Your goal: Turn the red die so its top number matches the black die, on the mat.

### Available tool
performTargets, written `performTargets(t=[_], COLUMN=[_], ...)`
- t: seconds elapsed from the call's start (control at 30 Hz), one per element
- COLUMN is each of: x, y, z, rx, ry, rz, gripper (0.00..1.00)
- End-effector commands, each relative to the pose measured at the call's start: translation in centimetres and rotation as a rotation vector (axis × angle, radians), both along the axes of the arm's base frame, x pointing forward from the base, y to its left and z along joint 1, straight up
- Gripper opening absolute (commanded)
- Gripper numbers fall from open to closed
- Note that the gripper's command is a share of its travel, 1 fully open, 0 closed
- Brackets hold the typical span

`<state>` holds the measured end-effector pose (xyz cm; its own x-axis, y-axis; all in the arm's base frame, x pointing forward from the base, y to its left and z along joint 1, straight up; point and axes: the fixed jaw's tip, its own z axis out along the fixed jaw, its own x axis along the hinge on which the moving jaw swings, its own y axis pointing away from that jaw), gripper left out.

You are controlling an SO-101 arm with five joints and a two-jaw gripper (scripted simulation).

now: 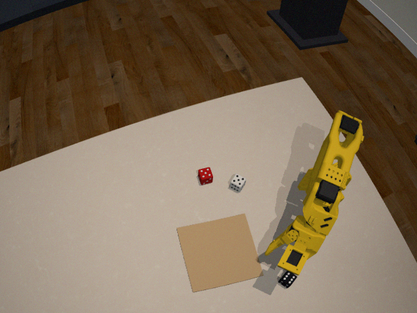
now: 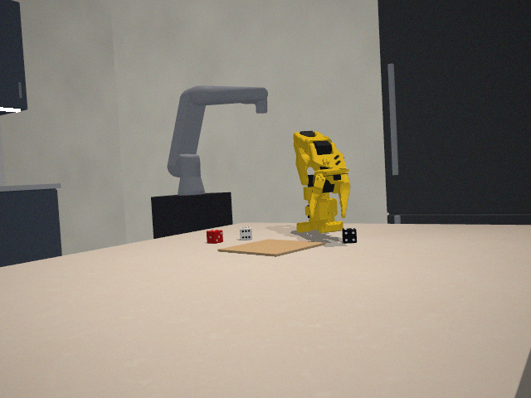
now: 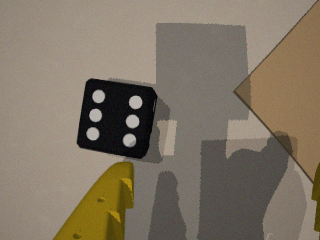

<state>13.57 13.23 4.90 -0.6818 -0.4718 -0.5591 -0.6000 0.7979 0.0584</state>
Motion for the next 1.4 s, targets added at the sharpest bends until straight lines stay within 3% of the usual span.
performTargets(t=[0.0,0.43,0.47,1.37], x=[-0.31,-0.95,-0.57,-0.57], y=[0.88,1.12,1.70,1.70], z=[0.48,0.07,0.99,0.99], rx=[0.016,0.002,0.034,0.034], ry=[-0.030,-0.022,-0.060,-0.060], rz=[0.058,0.098,0.109,0.109], gripper=[0.33,0.31,0.31,0.31])
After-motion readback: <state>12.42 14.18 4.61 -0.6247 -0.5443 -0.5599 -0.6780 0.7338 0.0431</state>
